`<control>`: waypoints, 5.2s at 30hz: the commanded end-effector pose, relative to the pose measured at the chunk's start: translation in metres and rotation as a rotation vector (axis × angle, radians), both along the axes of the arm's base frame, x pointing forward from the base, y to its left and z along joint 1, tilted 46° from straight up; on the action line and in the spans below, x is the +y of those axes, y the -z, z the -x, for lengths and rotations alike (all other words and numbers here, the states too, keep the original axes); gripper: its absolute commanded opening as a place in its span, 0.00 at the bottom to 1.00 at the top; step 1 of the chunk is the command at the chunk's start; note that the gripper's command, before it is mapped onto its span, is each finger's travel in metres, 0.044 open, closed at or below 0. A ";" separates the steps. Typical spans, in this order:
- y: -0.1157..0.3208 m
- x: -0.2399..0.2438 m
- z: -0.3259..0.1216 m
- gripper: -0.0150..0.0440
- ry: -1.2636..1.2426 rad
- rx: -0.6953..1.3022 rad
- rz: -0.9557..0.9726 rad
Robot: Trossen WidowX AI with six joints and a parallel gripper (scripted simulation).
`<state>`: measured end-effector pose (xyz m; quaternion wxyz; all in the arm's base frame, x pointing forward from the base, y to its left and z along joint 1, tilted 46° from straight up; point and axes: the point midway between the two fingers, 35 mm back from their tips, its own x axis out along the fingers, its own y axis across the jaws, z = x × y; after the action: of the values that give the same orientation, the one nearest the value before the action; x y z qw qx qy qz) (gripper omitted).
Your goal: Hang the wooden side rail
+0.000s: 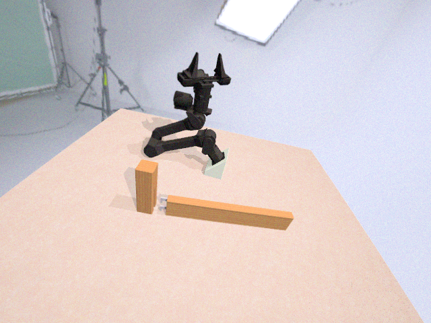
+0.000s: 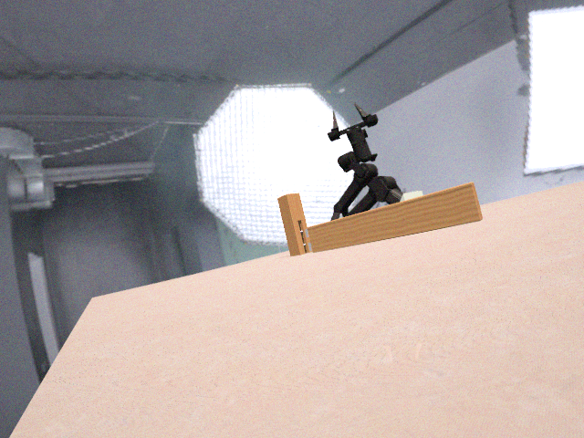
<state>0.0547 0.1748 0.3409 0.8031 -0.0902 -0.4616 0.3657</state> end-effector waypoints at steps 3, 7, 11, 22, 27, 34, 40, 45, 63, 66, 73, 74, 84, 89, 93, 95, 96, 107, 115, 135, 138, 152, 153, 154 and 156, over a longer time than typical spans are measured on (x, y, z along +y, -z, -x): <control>0.007 0.009 -0.010 1.00 0.066 0.002 0.074; 0.029 0.027 -0.038 1.00 0.243 0.007 0.280; 0.054 0.036 -0.068 1.00 0.411 0.012 0.495; 0.128 0.013 -0.141 1.00 0.811 0.025 1.153; 0.159 -0.017 -0.164 1.00 0.938 0.035 1.489; 0.190 -0.074 -0.180 1.00 1.023 0.056 1.999; 0.204 -0.128 -0.178 1.00 0.970 0.078 2.464; 0.204 -0.174 -0.168 1.00 0.788 0.096 2.876; 0.184 -0.232 -0.145 1.00 0.222 0.097 3.407; 0.184 -0.232 -0.145 1.00 0.222 0.097 3.407; 0.184 -0.232 -0.145 1.00 0.222 0.097 3.407; 0.184 -0.232 -0.145 1.00 0.222 0.097 3.407; 0.181 -0.230 -0.152 1.00 0.264 0.201 3.361; 0.174 -0.226 -0.167 1.00 0.328 0.416 3.273; 0.170 -0.223 -0.179 1.00 0.367 0.594 3.204; 0.168 -0.222 -0.186 1.00 0.387 0.684 3.168; 0.168 -0.222 -0.189 1.00 0.397 0.729 3.150; 0.166 -0.220 -0.209 1.00 0.466 1.023 3.025; 0.166 -0.220 -0.209 1.00 0.466 1.023 3.025; 0.230 -0.187 -0.231 1.00 0.591 1.384 2.684; 0.242 -0.180 -0.235 1.00 0.609 1.453 2.618; 0.266 -0.205 -0.230 1.00 0.611 1.453 2.618; 0.266 -0.205 -0.230 1.00 0.611 1.453 2.618; 0.266 -0.205 -0.230 1.00 0.611 1.453 2.618; 0.268 -0.206 -0.230 1.00 0.611 1.453 2.618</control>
<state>0.2864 -0.0280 0.0765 0.2516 -0.6079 0.6939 0.2928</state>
